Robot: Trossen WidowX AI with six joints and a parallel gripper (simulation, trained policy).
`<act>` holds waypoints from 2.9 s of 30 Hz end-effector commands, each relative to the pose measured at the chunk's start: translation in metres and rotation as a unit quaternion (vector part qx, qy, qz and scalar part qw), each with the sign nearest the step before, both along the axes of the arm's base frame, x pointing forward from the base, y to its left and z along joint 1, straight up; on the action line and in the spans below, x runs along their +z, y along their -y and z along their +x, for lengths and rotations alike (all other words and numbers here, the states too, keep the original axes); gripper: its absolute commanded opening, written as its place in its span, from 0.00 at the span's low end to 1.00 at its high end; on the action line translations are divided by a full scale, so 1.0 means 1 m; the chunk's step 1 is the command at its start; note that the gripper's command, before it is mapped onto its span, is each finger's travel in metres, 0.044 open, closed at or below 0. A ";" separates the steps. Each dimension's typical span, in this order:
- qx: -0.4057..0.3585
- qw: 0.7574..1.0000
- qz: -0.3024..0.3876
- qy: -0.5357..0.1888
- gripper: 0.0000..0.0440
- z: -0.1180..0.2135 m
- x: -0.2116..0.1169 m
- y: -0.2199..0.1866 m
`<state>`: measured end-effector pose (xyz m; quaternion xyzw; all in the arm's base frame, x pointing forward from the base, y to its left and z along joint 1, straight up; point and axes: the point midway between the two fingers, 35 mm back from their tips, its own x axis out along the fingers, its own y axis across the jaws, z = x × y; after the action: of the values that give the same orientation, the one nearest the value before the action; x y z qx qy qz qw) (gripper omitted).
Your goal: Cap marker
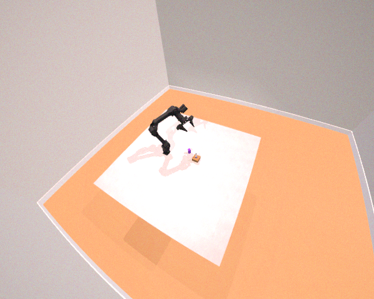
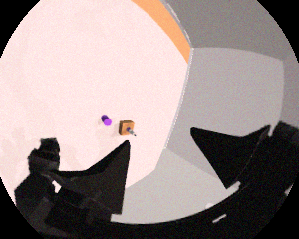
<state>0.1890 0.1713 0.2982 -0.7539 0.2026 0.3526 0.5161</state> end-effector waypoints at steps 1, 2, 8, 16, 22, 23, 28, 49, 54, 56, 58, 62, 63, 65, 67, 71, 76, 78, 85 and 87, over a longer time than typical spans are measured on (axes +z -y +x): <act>-0.002 1.000 0.000 -0.003 0.85 0.000 -0.001 0.000; -0.005 1.000 -0.001 -0.007 0.79 0.001 -0.003 0.000; -0.019 0.999 -0.002 -0.038 0.56 0.002 -0.013 0.002; -0.034 0.996 -0.002 -0.077 0.60 0.006 -0.025 0.000; -0.045 0.994 0.001 -0.104 0.62 0.008 -0.033 -0.001; -0.047 0.993 0.002 -0.108 0.63 0.009 -0.034 -0.002; -0.058 0.990 0.005 -0.130 0.65 0.011 -0.040 -0.003; -0.109 0.970 0.023 -0.215 0.72 0.024 -0.063 0.000; -0.122 0.964 0.026 -0.234 0.73 0.027 -0.068 0.003; -0.127 0.962 0.027 -0.241 0.74 0.029 -0.070 0.004; -0.132 0.959 0.029 -0.248 0.74 0.030 -0.072 0.005; -0.142 0.954 0.031 -0.262 0.74 0.033 -0.075 0.008; -0.145 0.953 0.032 -0.265 0.75 0.034 -0.076 0.009; -0.150 0.950 0.033 -0.271 0.75 0.036 -0.078 0.010; -0.155 0.948 0.034 -0.278 0.75 0.037 -0.080 0.012; -0.164 0.942 0.036 -0.290 0.75 0.040 -0.084 0.015; -0.174 0.936 0.037 -0.304 0.75 0.044 -0.089 0.019; -0.178 0.933 0.038 -0.310 0.75 0.046 -0.091 0.020; -0.190 0.925 0.039 -0.328 0.75 0.051 -0.097 0.026; -0.193 0.922 0.039 -0.333 0.75 0.052 -0.100 0.028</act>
<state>0.2399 0.1442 0.2009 -0.5230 0.4863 0.4805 0.5089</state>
